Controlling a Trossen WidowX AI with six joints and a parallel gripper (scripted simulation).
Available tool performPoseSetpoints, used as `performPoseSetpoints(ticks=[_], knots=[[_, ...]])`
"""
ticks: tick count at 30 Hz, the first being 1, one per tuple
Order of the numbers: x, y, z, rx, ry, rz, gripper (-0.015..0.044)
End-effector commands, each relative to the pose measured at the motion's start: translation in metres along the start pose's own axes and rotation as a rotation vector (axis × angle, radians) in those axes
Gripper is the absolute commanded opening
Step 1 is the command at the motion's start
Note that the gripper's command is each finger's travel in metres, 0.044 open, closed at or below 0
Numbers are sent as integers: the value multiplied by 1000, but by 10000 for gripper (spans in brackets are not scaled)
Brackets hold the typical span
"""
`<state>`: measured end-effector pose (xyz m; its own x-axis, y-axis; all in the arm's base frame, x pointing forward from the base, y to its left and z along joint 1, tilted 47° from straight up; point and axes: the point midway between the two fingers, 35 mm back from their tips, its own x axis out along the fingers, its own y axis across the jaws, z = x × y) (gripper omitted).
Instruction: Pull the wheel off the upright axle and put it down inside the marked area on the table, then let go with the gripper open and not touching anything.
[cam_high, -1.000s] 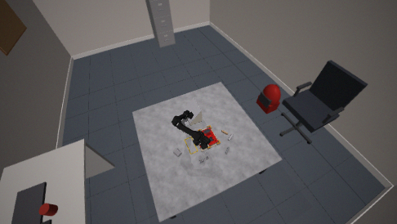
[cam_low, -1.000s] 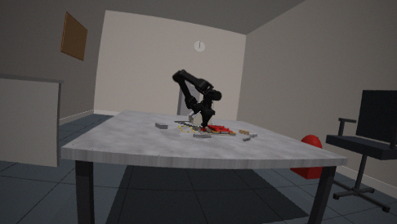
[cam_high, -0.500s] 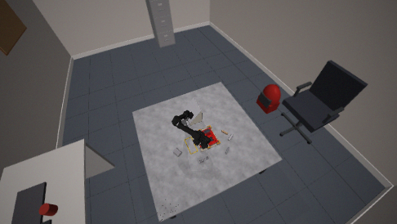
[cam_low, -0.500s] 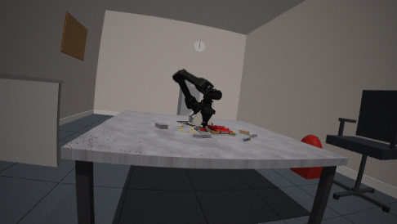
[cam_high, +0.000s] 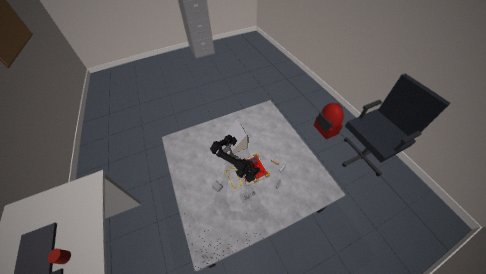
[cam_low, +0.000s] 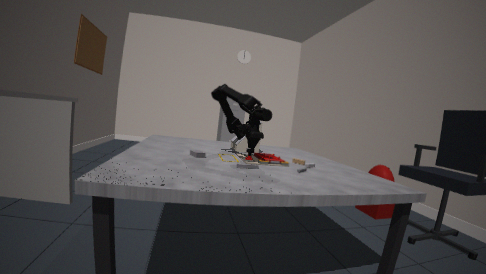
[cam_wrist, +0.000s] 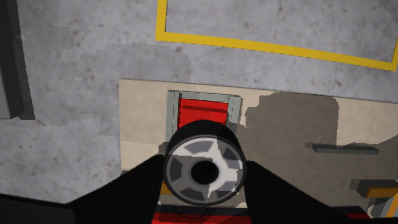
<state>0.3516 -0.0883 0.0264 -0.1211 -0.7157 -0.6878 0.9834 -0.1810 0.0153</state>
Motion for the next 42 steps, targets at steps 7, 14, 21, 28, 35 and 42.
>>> performPoseSetpoints(ticks=[7,14,21,28,35,42], knots=[[-4,1,0,4,3,2,0],[-7,0,0,3,3,2,0],[-9,0,-1,3,3,3,0],[-11,0,-1,3,3,3,0],[-14,0,-1,2,2,3,0],[-16,0,-1,2,2,3,0]])
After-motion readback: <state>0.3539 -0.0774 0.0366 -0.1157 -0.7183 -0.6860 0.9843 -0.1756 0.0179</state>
